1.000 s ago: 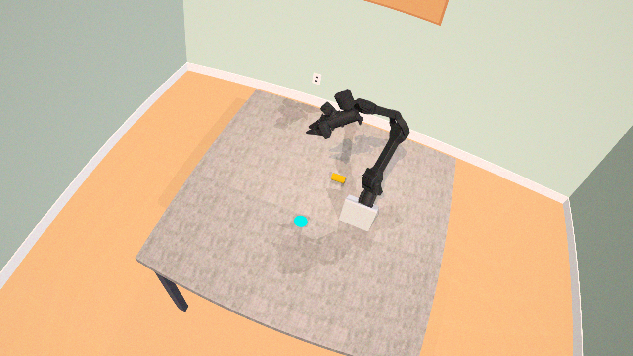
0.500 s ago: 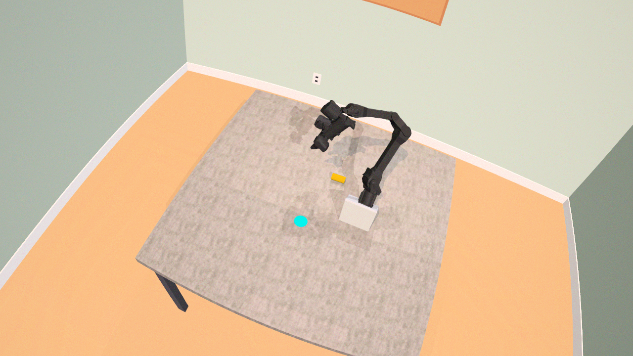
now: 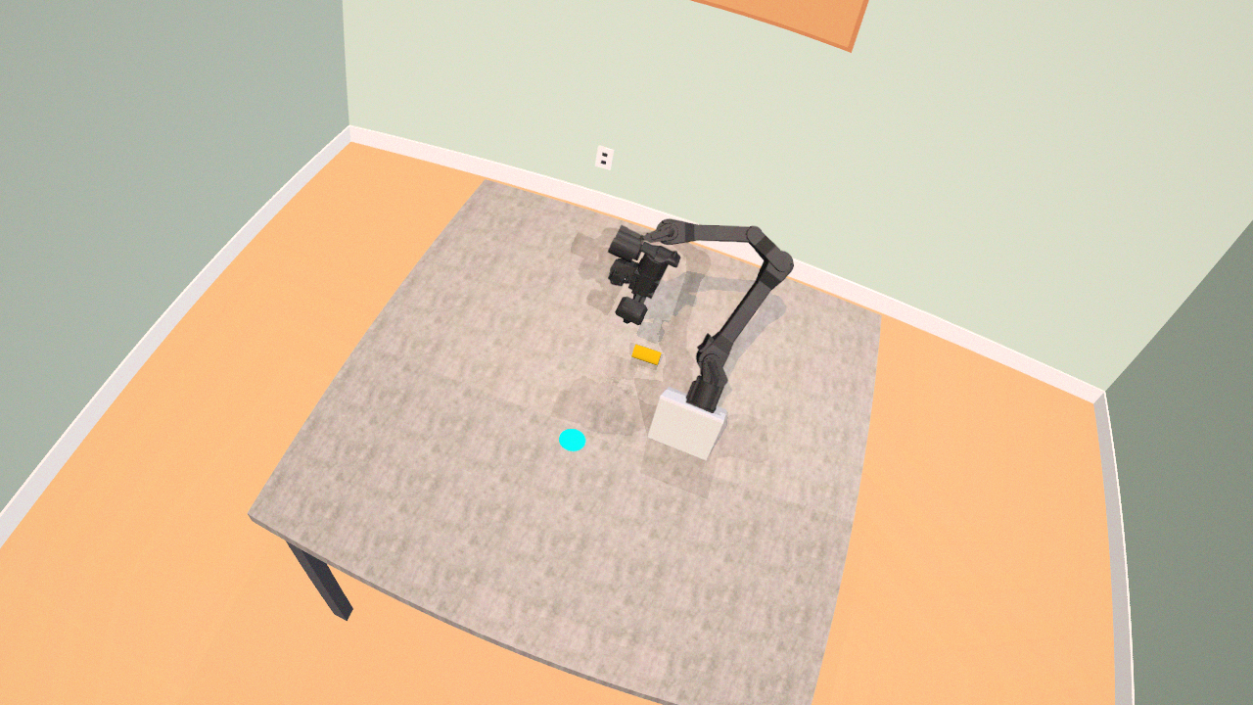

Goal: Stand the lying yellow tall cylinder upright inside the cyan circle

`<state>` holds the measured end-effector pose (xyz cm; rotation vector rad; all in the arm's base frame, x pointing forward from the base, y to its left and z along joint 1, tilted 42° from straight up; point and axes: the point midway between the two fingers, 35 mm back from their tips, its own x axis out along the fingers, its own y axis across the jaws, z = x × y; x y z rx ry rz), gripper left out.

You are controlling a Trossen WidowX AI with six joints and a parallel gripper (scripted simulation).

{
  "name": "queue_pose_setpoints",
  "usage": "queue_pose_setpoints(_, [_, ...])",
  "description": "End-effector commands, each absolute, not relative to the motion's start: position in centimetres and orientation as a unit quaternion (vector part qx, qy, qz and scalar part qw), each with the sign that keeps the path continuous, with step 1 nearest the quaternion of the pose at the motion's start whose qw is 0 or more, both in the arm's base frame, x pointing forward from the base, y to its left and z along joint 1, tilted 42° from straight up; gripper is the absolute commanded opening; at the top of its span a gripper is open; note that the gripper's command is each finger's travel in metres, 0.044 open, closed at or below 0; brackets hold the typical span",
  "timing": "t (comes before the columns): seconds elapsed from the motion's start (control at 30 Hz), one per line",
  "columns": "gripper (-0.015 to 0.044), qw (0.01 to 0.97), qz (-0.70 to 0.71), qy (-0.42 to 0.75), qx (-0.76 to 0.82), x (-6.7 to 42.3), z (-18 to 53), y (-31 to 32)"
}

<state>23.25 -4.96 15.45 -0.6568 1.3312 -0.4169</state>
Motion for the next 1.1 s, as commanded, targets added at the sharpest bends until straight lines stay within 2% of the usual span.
queue_pose_setpoints(0.0, [0.0309,0.686,-0.203,0.633,-0.297,21.5,14.9,-6.8])
queue_pose_setpoints(0.23, [0.0309,0.661,-0.211,0.658,-0.293,20.2,13.9,-8.5])
queue_pose_setpoints(0.7, [0.0309,0.660,-0.214,0.656,-0.296,20.5,6.4,-15.6])
queue_pose_setpoints(0.97, [0.0105,0.660,-0.214,0.656,-0.296,20.5,6.4,-15.6])
queue_pose_setpoints(1.07, [0.0105,0.660,-0.214,0.656,-0.296,20.5,6.4,-15.6])
